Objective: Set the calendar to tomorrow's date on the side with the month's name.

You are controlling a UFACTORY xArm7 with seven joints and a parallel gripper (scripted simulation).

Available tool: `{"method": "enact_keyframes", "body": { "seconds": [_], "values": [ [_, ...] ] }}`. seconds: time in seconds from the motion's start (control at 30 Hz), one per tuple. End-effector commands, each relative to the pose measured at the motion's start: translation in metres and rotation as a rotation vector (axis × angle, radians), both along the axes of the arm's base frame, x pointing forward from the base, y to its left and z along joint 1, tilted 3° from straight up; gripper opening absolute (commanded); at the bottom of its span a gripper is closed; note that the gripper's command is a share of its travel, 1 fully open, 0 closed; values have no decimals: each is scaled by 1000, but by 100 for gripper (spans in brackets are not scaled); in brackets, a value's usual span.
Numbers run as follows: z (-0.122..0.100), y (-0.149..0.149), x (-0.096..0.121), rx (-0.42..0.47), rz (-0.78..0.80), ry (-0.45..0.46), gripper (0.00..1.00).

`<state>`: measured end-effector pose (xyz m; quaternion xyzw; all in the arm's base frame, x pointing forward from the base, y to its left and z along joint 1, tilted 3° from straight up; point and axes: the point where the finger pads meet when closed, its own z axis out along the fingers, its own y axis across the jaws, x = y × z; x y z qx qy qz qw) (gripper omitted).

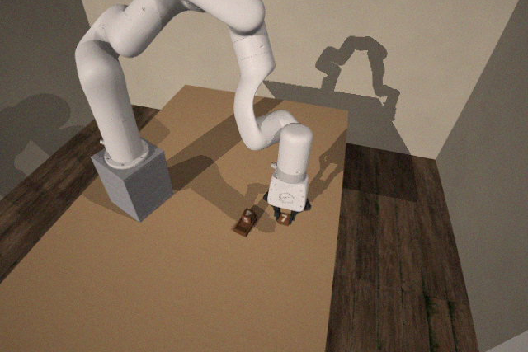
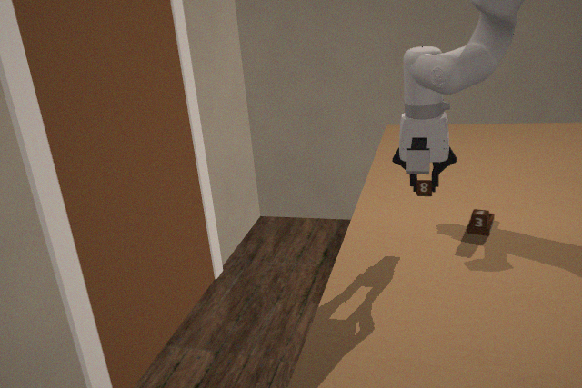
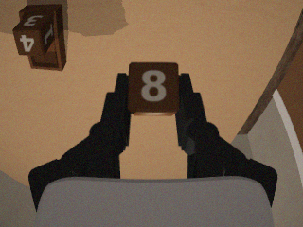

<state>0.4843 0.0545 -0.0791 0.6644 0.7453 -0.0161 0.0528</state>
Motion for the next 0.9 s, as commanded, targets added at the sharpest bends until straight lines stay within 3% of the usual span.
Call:
{"method": "enact_keyframes", "body": {
  "seconds": [0.0, 0.23, 0.53, 0.87],
  "values": [
    [1, -1, 1, 28, 0, 4, 29],
    [1, -2, 1, 229, 10, 27, 29],
    [1, -5, 2, 271, 13, 29, 29],
    [1, -8, 3, 516, 26, 55, 29]
  ]
}}
